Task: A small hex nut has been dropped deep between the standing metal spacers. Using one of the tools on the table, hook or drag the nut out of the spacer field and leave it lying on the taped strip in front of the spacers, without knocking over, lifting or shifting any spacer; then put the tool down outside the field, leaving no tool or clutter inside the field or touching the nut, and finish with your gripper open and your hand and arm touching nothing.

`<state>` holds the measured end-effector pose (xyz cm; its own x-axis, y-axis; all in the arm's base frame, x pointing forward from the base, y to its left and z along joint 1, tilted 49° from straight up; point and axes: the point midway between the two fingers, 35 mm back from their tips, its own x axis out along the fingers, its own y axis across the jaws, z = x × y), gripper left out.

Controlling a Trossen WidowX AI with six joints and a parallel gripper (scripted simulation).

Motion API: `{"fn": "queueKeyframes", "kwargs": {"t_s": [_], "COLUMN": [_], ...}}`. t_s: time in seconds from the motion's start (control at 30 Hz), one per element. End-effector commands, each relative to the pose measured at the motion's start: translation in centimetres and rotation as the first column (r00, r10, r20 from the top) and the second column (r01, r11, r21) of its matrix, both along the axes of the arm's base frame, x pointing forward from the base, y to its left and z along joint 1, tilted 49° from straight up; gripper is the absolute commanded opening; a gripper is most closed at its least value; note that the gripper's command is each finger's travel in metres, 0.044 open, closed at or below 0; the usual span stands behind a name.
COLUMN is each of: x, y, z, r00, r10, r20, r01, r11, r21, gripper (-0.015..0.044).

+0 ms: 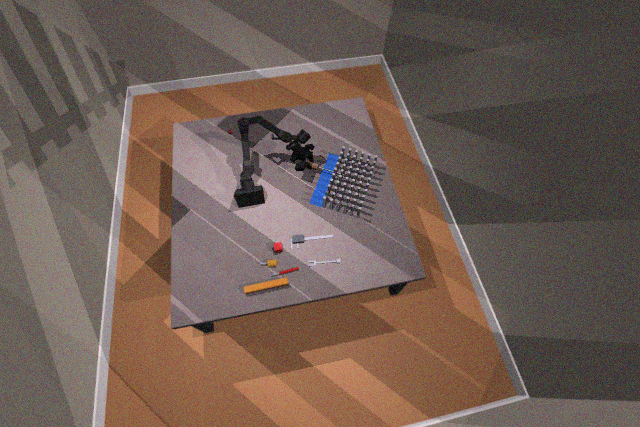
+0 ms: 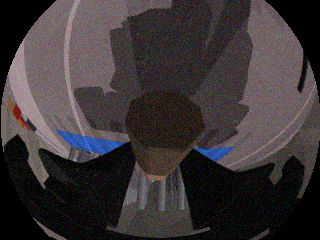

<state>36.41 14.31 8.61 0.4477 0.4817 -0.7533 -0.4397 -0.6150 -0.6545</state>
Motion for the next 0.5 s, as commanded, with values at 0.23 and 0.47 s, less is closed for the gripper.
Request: {"fn": "queueKeyframes", "kwargs": {"t_s": [0.23, 0.47], "x": [0.79, 1.21], "y": [-0.19, -0.30], "z": [-0.15, -0.31], "r00": [1.000, 1.000], "r10": [0.004, 0.004], "r20": [0.008, 0.008], "r01": [-0.004, -0.004], "r11": [1.000, 1.000], "r21": [-0.001, -0.001], "gripper": [0.0000, 0.0000]}}
